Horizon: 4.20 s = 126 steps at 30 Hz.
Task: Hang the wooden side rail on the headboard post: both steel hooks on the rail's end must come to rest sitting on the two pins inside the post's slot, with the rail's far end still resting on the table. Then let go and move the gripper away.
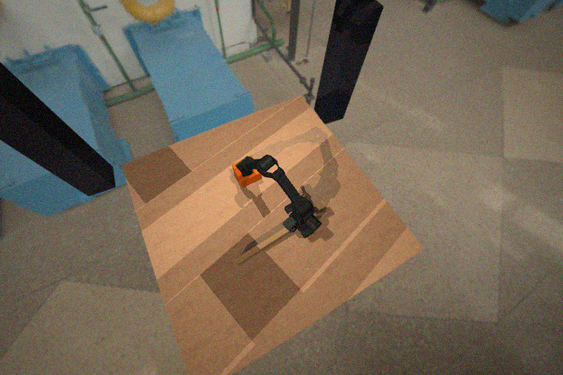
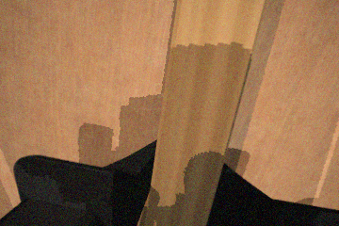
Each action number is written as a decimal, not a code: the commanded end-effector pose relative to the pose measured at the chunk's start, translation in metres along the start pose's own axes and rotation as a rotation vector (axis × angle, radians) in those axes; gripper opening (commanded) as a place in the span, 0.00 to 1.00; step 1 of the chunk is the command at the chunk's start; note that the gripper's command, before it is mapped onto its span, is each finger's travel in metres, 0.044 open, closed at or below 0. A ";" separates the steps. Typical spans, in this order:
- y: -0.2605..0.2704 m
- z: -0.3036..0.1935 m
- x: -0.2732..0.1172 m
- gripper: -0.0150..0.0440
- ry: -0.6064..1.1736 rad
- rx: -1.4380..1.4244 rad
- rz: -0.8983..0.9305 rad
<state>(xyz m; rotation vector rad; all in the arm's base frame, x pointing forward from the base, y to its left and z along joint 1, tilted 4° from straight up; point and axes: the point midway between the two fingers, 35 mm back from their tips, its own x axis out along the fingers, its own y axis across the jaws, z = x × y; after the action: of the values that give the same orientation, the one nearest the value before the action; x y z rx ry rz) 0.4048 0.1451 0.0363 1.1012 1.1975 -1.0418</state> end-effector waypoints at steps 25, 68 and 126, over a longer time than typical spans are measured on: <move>0.001 -0.004 -0.003 0.25 0.004 -0.001 0.007; 0.001 -0.009 -0.001 0.25 0.004 -0.001 0.007; 0.002 -0.014 -0.002 0.25 0.005 -0.001 0.007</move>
<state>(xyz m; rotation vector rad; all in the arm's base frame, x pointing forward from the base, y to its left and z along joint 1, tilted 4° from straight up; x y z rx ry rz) 0.4033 0.1569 0.0361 1.0989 1.1998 -1.0423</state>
